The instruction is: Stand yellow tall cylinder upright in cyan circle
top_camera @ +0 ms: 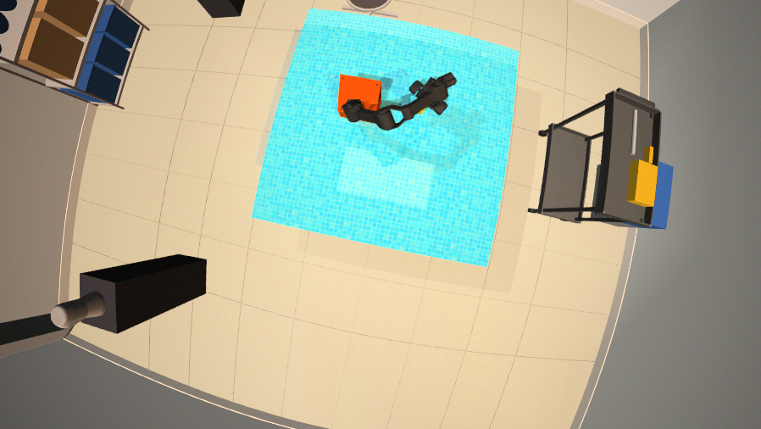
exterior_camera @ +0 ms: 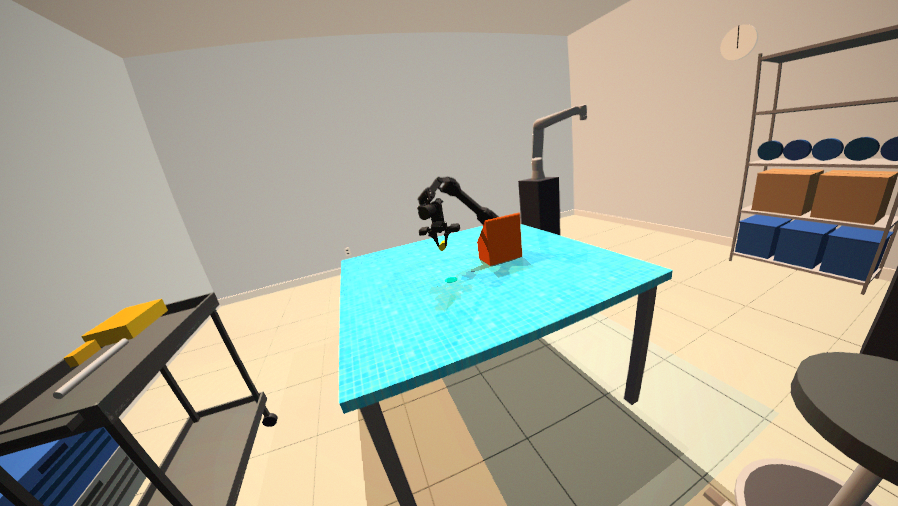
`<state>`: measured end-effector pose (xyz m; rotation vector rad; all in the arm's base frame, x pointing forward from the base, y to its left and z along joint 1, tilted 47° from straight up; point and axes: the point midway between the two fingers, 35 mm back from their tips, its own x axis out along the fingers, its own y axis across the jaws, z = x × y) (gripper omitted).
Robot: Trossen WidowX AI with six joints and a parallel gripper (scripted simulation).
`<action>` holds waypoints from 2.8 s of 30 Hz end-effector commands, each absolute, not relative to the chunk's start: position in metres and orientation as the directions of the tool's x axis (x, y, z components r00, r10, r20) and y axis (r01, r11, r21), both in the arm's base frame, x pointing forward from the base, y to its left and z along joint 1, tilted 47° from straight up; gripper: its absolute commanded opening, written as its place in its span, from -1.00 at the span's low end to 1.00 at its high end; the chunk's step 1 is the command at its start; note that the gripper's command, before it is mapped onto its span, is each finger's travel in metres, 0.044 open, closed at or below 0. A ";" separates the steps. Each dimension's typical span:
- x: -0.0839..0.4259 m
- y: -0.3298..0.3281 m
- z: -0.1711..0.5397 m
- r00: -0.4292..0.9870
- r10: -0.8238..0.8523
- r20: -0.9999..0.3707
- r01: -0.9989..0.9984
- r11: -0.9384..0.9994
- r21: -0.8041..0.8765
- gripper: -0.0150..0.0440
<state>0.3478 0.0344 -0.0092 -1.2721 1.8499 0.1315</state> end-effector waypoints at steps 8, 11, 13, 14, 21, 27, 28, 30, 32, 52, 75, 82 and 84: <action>0.353 0.057 -0.036 -0.108 -0.713 -0.693 -0.845 0.433 -0.314 -0.14; 0.354 0.063 -0.044 -0.108 -0.714 -0.692 -0.855 0.422 -0.302 -0.14; 0.354 0.067 -0.049 -0.108 -0.715 -0.691 -0.862 0.414 -0.294 -0.14; 0.354 0.068 -0.052 -0.108 -0.715 -0.690 -0.864 0.411 -0.290 -0.14; 0.354 0.068 -0.056 -0.116 -0.697 -0.707 -0.863 0.424 -0.276 -0.14; 0.352 0.066 -0.060 -0.129 -0.665 -0.736 -0.857 0.448 -0.256 -0.14; 0.352 0.066 -0.061 -0.130 -0.659 -0.740 -0.855 0.452 -0.252 -0.14; 0.351 0.065 -0.062 -0.134 -0.648 -0.750 -0.853 0.460 -0.245 -0.14; 0.351 0.064 -0.064 -0.137 -0.637 -0.759 -0.851 0.467 -0.239 -0.14; 0.347 0.059 -0.076 -0.154 -0.515 -0.843 -0.831 0.528 -0.172 -0.14; 0.345 0.055 -0.086 -0.140 -0.364 -0.921 -0.816 0.570 -0.101 -0.14; 0.344 0.054 -0.089 -0.130 -0.317 -0.940 -0.813 0.577 -0.082 -0.14; 0.344 0.054 -0.089 -0.126 -0.303 -0.945 -0.812 0.578 -0.077 -0.14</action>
